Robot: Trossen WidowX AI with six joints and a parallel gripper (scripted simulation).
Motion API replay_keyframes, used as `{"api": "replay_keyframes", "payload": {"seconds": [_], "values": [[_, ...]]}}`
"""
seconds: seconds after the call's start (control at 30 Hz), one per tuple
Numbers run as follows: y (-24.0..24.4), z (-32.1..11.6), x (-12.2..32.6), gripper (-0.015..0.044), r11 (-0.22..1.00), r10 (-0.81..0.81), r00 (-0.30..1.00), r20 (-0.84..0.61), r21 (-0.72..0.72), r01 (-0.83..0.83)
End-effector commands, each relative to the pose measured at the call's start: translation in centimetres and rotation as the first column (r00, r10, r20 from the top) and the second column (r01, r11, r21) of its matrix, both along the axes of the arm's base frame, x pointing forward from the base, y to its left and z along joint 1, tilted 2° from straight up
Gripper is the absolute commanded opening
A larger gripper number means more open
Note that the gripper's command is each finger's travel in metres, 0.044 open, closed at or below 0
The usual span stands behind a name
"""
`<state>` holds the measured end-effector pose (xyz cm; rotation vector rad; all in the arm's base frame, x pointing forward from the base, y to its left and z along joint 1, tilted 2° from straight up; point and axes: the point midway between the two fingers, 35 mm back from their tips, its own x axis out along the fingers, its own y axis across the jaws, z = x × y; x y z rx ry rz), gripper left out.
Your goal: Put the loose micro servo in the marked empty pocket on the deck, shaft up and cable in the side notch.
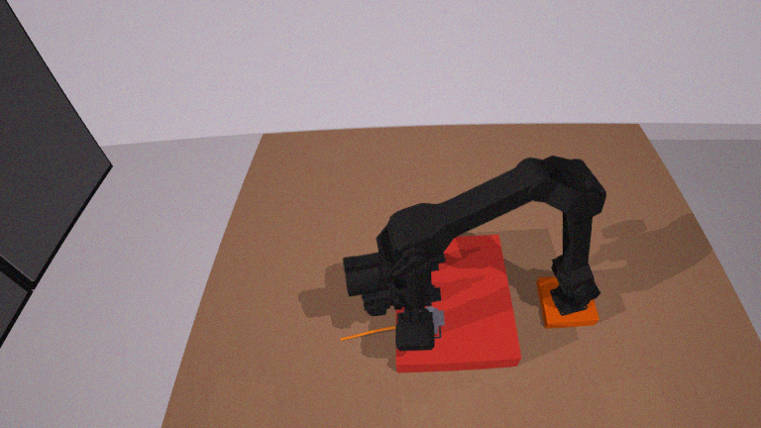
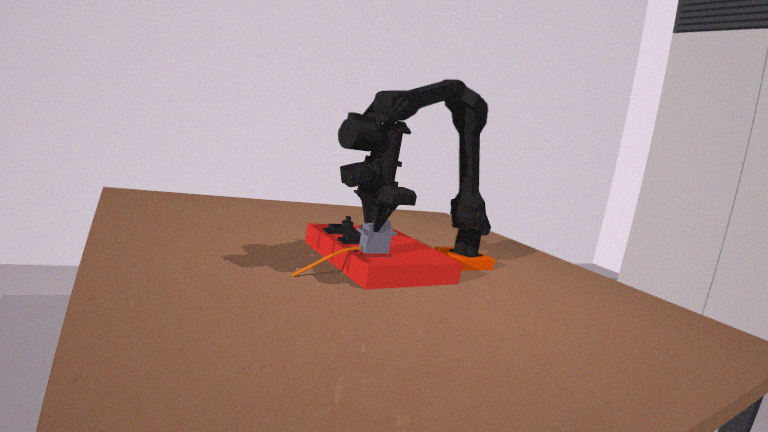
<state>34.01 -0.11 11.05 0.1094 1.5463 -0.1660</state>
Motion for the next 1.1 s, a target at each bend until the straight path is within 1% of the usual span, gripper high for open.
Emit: {"api": "replay_keyframes", "payload": {"seconds": [0.0,1.07], "values": [[0.0,-0.4,0.0,0.0000,1.000,0.007,1.000,0.001,0.001,-0.007],[-0.1,-3.2,0.1,0.0000,1.000,0.007,1.000,0.001,0.001,-0.007]]}}
